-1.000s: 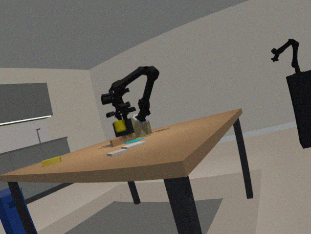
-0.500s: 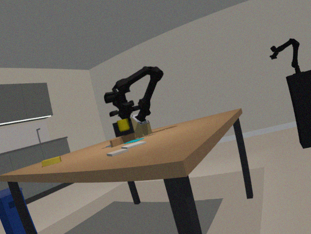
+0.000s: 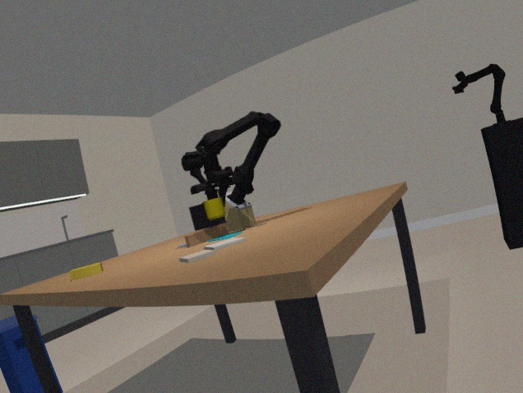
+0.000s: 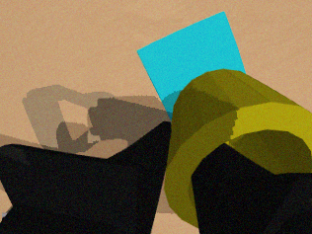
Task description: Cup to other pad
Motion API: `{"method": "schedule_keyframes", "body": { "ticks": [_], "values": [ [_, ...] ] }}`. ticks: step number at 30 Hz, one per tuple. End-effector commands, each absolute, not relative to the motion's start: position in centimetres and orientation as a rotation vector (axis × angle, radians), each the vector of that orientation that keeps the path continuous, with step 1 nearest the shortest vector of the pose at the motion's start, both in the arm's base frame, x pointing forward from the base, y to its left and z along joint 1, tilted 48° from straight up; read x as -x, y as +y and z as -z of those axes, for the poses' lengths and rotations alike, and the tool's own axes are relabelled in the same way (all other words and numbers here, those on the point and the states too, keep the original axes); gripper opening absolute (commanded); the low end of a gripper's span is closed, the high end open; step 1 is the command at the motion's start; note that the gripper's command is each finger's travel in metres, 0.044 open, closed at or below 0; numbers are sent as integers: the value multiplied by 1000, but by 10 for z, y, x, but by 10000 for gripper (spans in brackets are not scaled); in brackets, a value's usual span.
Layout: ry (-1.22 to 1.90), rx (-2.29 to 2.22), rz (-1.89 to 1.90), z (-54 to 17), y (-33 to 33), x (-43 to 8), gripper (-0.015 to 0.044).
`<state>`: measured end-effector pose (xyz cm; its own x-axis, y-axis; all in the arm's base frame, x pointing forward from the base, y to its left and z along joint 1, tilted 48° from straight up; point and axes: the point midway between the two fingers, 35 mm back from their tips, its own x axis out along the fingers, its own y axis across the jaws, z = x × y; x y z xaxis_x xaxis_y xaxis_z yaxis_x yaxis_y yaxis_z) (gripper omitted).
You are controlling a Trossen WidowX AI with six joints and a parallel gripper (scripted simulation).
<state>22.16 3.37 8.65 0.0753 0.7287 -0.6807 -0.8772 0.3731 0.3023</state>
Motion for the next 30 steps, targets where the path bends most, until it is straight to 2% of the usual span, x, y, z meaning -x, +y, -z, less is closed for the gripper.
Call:
{"method": "schedule_keyframes", "body": {
  "ticks": [1,30],
  "values": [
    [871,201,-1218,-95,42,-221,0],
    [872,202,-1218,-77,64,-225,0]
  ]
}}
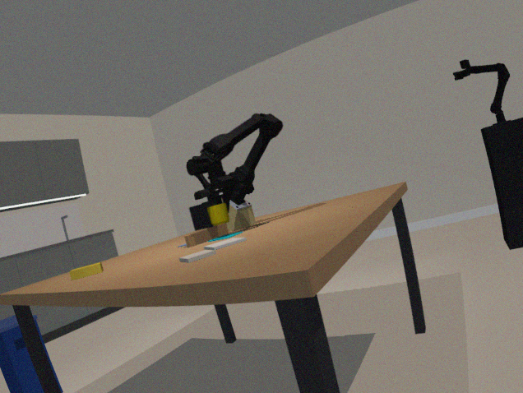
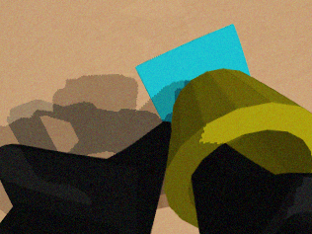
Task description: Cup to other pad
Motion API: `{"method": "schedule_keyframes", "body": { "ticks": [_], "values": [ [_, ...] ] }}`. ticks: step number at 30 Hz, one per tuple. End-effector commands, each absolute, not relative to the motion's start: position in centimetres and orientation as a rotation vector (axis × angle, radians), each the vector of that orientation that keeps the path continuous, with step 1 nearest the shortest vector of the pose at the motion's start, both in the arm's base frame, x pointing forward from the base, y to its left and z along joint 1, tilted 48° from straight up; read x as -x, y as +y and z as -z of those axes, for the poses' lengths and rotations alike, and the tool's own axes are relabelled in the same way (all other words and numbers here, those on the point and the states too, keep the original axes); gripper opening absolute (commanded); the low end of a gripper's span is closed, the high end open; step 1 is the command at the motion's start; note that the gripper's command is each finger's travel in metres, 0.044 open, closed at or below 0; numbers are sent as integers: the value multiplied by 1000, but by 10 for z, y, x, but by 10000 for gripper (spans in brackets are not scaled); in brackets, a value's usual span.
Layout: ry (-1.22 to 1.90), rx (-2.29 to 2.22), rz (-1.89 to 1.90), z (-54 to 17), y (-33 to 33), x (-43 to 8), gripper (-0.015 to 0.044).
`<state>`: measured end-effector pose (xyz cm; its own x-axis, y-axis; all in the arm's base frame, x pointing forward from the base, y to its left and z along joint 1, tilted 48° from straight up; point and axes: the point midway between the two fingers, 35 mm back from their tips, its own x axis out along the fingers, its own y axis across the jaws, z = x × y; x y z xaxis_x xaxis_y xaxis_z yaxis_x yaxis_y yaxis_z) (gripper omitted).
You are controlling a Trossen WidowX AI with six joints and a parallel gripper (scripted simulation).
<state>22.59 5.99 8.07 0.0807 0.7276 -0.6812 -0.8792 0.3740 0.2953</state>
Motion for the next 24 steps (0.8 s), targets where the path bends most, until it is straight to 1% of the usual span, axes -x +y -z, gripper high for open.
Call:
{"method": "schedule_keyframes", "body": {
  "ticks": [1,24],
  "values": [
    [872,202,-1218,-76,65,-225,0],
    [870,201,-1218,-59,85,-226,0]
  ]
}}
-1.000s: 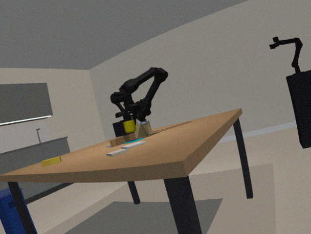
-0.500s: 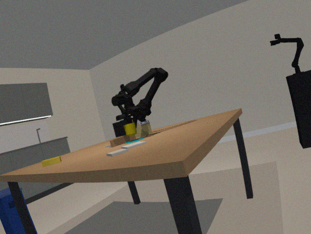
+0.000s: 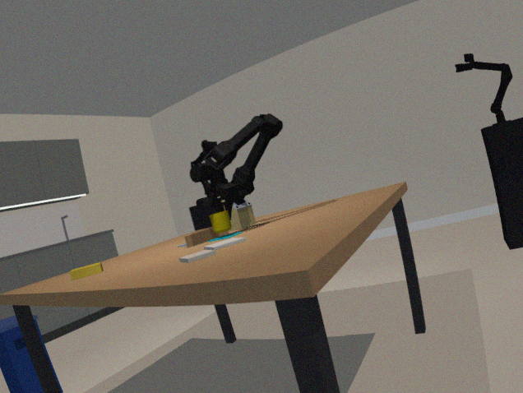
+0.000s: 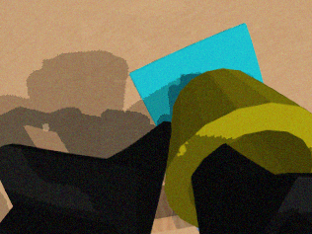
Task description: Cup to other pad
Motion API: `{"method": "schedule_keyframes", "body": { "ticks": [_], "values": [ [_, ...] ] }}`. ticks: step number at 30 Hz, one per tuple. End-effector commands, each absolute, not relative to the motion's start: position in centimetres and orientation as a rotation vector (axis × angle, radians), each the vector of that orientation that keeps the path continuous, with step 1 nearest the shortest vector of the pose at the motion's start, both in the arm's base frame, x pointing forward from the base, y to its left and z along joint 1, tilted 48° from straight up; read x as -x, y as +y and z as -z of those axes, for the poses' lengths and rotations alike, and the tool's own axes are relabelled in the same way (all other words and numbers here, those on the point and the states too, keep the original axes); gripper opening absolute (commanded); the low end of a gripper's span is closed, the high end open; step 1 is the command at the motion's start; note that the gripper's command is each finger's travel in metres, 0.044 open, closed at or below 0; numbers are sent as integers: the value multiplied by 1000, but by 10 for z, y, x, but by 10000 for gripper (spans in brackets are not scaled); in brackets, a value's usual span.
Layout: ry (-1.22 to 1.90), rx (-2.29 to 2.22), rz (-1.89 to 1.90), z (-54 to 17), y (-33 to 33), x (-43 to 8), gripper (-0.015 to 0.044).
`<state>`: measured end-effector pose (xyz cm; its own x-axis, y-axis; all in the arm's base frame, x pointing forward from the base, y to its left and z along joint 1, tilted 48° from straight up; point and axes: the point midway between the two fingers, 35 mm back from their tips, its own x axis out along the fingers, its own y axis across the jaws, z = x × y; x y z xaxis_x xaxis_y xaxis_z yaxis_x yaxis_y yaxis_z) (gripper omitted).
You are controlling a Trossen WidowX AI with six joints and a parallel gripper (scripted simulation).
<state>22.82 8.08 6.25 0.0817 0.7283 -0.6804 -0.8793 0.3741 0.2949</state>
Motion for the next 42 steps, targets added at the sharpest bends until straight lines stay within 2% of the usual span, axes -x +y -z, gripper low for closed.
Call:
{"method": "schedule_keyframes", "body": {
  "ticks": [1,25,31,42],
  "values": [
    [870,201,-1218,-58,86,-226,0],
    [867,208,-1216,-54,91,-228,0],
    [867,208,-1216,-54,91,-228,146],
    [867,209,-1216,-56,89,-228,146]
  ]
}}
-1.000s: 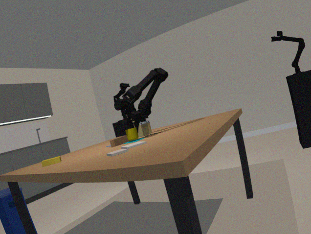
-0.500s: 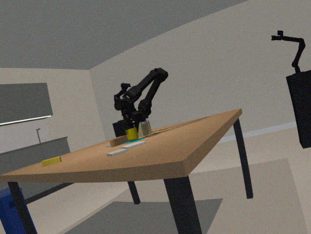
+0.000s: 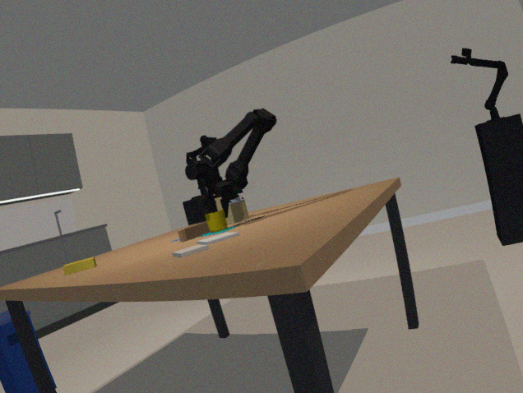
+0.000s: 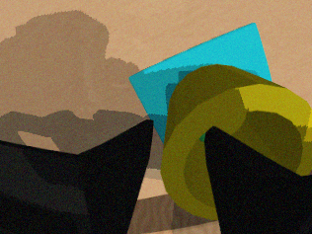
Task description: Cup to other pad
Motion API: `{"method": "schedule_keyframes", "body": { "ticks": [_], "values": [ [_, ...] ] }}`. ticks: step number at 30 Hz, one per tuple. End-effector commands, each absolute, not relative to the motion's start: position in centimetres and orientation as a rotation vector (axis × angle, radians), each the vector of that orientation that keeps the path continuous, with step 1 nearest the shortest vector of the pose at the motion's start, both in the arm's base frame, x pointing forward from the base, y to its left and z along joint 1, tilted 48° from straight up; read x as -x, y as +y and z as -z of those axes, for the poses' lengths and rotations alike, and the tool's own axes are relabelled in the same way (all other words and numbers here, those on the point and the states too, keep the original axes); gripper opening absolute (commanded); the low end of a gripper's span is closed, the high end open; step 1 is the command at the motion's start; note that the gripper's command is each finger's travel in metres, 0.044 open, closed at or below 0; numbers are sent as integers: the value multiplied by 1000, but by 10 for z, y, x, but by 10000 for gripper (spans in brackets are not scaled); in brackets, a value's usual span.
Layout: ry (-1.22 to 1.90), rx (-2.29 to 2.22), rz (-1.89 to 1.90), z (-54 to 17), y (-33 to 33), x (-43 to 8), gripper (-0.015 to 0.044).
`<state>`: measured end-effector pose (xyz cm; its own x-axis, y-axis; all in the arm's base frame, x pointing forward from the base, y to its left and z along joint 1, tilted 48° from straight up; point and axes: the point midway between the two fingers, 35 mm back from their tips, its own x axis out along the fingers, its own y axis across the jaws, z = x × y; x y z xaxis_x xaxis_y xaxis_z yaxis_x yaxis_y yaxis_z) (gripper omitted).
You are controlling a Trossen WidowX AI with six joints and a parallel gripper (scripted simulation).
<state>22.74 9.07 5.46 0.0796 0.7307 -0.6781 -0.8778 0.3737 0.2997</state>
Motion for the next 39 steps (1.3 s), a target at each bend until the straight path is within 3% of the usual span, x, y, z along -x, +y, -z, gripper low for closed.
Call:
{"method": "schedule_keyframes", "body": {
  "ticks": [1,39],
  "values": [
    [868,209,-1216,-57,88,-228,146],
    [872,203,-1218,-83,56,-224,146]
  ]
}}
